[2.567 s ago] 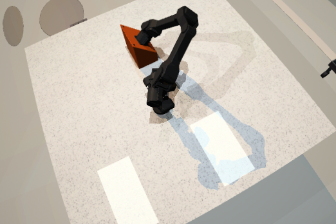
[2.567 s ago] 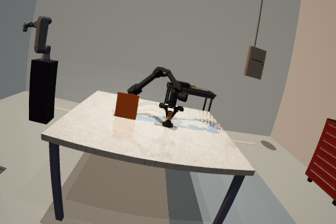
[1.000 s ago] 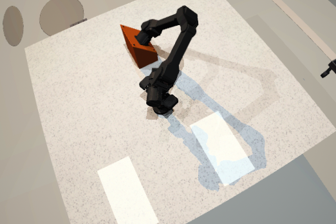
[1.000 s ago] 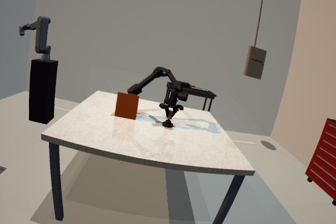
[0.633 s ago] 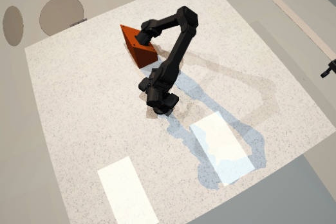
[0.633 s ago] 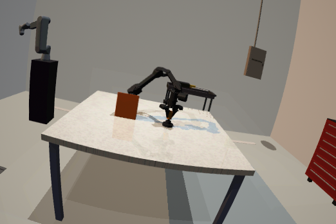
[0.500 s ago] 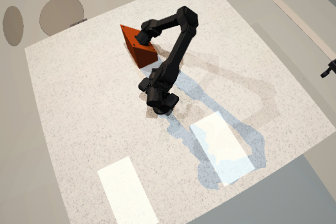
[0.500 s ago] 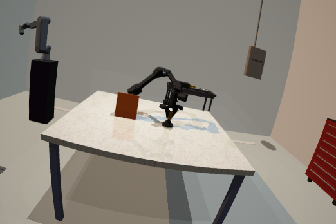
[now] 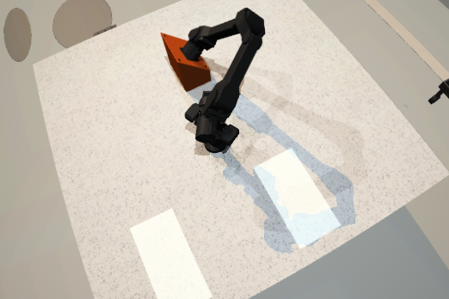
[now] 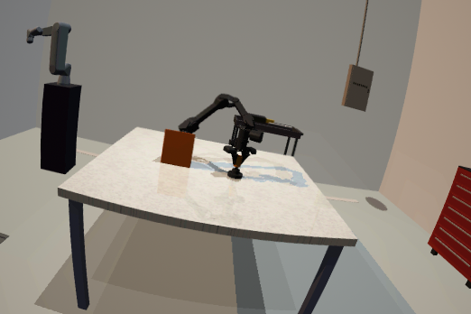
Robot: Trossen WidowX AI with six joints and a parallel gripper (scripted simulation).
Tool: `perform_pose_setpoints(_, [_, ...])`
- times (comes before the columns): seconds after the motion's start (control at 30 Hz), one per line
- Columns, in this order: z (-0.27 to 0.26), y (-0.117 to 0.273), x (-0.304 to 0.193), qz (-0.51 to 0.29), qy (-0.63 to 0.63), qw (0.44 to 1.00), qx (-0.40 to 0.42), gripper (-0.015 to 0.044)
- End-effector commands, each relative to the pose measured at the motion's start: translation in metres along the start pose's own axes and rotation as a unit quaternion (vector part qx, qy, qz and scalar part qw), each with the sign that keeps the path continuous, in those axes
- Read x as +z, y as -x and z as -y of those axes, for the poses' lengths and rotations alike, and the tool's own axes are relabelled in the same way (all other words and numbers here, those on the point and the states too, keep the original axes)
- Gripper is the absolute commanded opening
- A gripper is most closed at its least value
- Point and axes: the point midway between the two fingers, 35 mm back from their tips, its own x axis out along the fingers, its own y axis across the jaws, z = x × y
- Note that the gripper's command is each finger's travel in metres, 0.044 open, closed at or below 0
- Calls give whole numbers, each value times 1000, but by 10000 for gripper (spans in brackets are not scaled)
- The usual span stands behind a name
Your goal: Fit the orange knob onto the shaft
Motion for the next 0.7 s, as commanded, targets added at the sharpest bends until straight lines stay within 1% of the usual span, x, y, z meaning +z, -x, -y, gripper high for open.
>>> perform_pose_setpoints(0.0, [1,4,-1,-2,2,1000,-1,0])
perform_pose_setpoints(0.1, [1,4,-1,-2,29,1000,-1,0])
perform_pose_setpoints(0.23, [1,2,-1,-2,101,995,0,0])
perform_pose_setpoints(0.67, [0,-1,-1,-2,106,994,0,0])
